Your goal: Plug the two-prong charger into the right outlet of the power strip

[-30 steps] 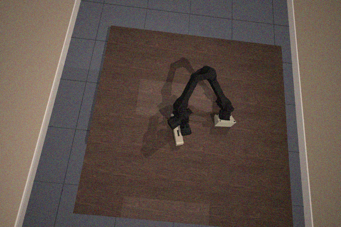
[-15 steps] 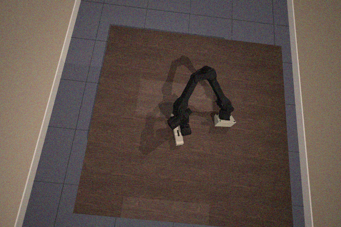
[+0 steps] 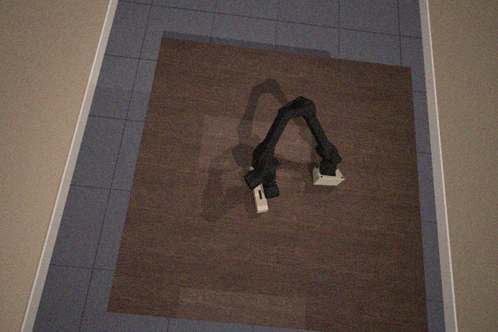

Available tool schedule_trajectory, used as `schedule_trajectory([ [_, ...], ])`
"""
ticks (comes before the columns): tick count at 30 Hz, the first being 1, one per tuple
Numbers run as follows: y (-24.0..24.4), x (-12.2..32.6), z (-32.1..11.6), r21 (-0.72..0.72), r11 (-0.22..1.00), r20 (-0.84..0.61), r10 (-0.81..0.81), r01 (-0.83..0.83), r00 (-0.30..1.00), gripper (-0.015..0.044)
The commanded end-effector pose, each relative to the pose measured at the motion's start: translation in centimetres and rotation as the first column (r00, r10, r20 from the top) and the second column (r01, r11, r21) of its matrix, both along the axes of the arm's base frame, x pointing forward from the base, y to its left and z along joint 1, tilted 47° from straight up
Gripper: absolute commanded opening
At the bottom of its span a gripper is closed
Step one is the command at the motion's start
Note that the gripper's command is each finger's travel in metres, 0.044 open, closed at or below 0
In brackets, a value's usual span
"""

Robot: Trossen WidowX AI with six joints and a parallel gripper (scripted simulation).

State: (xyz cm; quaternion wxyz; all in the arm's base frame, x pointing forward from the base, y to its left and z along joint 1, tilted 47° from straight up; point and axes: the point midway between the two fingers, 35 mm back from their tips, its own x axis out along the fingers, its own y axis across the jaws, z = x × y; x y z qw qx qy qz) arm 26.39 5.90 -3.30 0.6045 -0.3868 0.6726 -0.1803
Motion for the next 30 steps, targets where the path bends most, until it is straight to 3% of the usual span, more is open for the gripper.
schedule_trajectory([
  [1,0.23,0.78,0.08,0.007,1.000,0.030,0.002,-0.003,1.000,0.0000],
  [26,-0.01,-0.01,-0.03,-0.001,1.000,-0.001,0.000,0.000,1.000,0.0000],
  [30,-0.01,-0.01,-0.03,-0.001,1.000,-0.001,0.000,0.000,1.000,0.0105],
])
